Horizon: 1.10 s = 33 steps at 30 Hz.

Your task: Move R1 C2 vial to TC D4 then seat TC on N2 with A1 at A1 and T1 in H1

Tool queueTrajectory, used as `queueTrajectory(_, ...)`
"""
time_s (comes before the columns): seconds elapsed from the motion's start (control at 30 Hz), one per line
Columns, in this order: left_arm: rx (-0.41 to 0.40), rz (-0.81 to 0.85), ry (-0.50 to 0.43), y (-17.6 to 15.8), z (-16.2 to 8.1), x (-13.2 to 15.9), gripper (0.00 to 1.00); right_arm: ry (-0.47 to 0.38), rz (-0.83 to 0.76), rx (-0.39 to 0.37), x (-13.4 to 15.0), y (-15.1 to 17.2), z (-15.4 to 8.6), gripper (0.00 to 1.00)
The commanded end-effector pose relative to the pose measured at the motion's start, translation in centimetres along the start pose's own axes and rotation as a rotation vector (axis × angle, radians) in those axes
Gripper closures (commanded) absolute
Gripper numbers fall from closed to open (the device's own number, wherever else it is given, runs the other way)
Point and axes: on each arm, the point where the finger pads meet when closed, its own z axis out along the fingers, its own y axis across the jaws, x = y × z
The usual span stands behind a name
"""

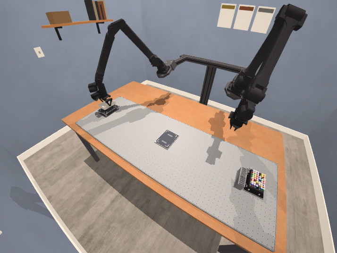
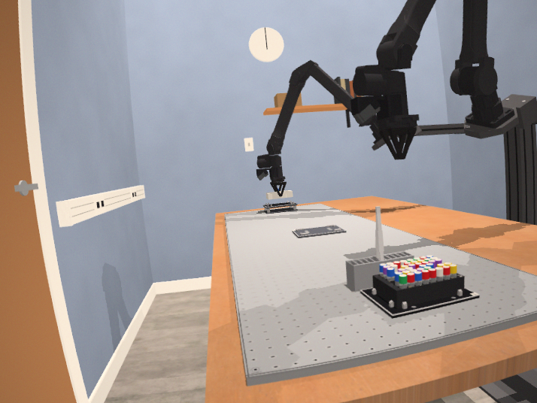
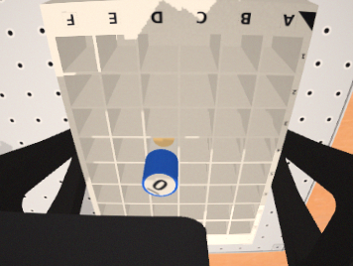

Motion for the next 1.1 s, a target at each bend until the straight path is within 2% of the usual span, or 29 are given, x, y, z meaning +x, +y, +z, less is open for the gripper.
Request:
queueTrajectory(0.0,-0.006,-0.016,-0.017,0.4,-0.3,-1.0,0.76,-0.052,-0.037,0.023,-2.8,-1.0,-2.4,1.00)
queueTrajectory(0.07,-0.006,-0.016,-0.017,0.4,-0.3,-1.0,0.76,-0.034,-0.020,0.023,-1.7,-2.1,-1.7,1.00)
queueTrajectory(0.2,-0.006,-0.016,-0.017,0.4,-0.3,-1.0,0.76,-0.010,-0.018,0.006,-0.9,-2.3,-0.2,1.00)
queueTrajectory(0.33,-0.006,-0.016,-0.017,0.4,-0.3,-1.0,0.76,-0.025,-0.019,0.017,-1.4,-3.3,-1.1,1.00)
queueTrajectory(0.4,-0.006,-0.016,-0.017,0.4,-0.3,-1.0,0.76,-0.010,-0.018,0.006,-0.9,-3.3,-0.2,1.00)
queueTrajectory(0.53,-0.006,-0.016,-0.017,0.4,-0.3,-1.0,0.76,-0.013,-0.028,0.001,-1.3,-2.9,-0.2,1.00)
queueTrajectory(0.57,-0.006,-0.016,-0.017,0.4,-0.3,-1.0,0.76,-0.047,-0.036,0.023,-2.6,-3.3,-2.4,1.00)
queueTrajectory(0.73,-0.006,-0.016,-0.017,0.4,-0.3,-1.0,0.76,-0.037,-0.040,0.014,-1.6,-2.1,-1.7,1.00)
queueTrajectory(0.87,-0.006,-0.016,-0.017,0.4,-0.3,-1.0,0.76,-0.047,-0.033,0.030,-1.9,-2.9,-2.0,1.00)
queueTrajectory(1.07,-0.006,-0.016,-0.017,0.4,-0.3,-1.0,0.76,-0.033,-0.033,0.018,-1.4,-2.1,-1.7,1.00)
